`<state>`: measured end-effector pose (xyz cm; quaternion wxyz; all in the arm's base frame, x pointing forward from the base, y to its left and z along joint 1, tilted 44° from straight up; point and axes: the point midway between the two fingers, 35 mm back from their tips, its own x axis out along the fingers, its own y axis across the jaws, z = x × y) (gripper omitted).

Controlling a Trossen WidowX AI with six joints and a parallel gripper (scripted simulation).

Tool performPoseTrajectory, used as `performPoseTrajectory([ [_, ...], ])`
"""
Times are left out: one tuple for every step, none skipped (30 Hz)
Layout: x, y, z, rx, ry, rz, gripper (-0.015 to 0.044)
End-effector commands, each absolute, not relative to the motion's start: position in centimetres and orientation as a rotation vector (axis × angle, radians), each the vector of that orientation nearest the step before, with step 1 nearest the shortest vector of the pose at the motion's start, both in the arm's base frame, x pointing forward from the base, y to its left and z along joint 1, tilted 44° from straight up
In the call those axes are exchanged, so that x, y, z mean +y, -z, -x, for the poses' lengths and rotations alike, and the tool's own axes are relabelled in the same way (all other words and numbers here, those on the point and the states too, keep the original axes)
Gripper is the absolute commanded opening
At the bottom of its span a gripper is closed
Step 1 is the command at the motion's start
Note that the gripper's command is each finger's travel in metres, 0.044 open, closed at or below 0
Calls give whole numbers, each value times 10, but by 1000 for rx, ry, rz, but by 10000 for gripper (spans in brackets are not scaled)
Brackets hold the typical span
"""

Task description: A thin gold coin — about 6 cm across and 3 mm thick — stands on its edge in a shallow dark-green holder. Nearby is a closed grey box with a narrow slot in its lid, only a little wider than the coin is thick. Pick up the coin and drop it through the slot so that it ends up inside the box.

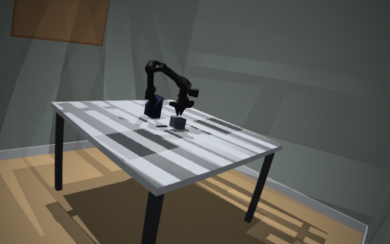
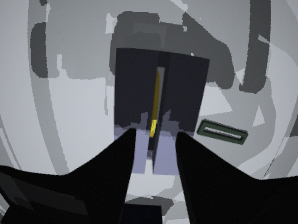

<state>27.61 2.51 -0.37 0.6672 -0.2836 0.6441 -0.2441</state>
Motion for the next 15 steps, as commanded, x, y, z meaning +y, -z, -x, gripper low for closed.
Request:
performPoseTrajectory([
  [25, 3, -276, 1453, 551, 639, 161],
  [25, 3, -276, 1453, 551, 639, 161],
  [25, 3, -276, 1453, 551, 639, 161],
  [25, 3, -276, 1453, 551, 639, 161],
  [25, 3, -276, 1453, 551, 639, 161],
  [25, 3, -276, 1453, 551, 639, 161],
  [26, 3, -276, 1453, 551, 639, 187],
  [27, 1, -276, 1453, 551, 639, 213],
  [30, -1, -276, 1453, 551, 639, 239],
  [33, -5, -276, 1453, 551, 640, 266],
  [36, -7, -276, 1453, 550, 640, 292],
  [37, -9, -275, 1453, 550, 640, 318],
  [38, -9, -275, 1453, 550, 640, 344],
  [38, -9, -275, 1453, 550, 640, 371],
  [39, -11, -275, 1454, 550, 641, 397],
])
